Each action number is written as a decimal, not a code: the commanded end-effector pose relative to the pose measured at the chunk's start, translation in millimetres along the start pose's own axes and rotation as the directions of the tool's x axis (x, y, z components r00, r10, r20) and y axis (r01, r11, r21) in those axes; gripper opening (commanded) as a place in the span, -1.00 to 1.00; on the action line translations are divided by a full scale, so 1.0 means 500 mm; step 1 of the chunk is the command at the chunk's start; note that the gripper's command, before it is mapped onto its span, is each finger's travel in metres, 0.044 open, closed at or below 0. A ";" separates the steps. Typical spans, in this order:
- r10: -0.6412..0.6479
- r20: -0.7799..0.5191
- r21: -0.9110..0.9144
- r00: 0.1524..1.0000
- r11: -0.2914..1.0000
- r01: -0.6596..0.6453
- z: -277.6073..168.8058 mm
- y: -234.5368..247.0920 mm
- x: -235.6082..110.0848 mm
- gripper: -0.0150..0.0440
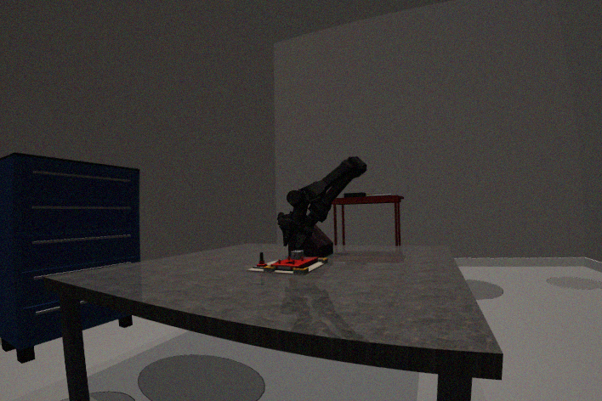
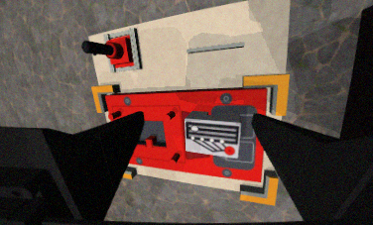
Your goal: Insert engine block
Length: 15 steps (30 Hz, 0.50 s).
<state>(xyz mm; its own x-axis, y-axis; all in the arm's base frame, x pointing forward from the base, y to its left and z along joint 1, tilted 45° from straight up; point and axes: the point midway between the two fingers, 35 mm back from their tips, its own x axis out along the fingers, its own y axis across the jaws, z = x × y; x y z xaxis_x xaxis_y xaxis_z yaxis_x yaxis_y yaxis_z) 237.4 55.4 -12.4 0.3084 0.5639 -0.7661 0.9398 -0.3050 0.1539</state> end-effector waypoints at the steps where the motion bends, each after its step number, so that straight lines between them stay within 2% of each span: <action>1: -0.027 -0.008 0.128 1.000 0.991 0.028 -0.003 0.005 -0.002 1.00; 15: -0.130 -0.028 0.553 0.991 0.824 0.124 -0.010 0.007 -0.012 1.00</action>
<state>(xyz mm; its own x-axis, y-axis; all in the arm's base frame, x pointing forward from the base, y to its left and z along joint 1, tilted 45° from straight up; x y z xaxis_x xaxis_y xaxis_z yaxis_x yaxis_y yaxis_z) 237.6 54.9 -7.2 0.2031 0.6086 -0.7670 0.7858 -0.5687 -0.2432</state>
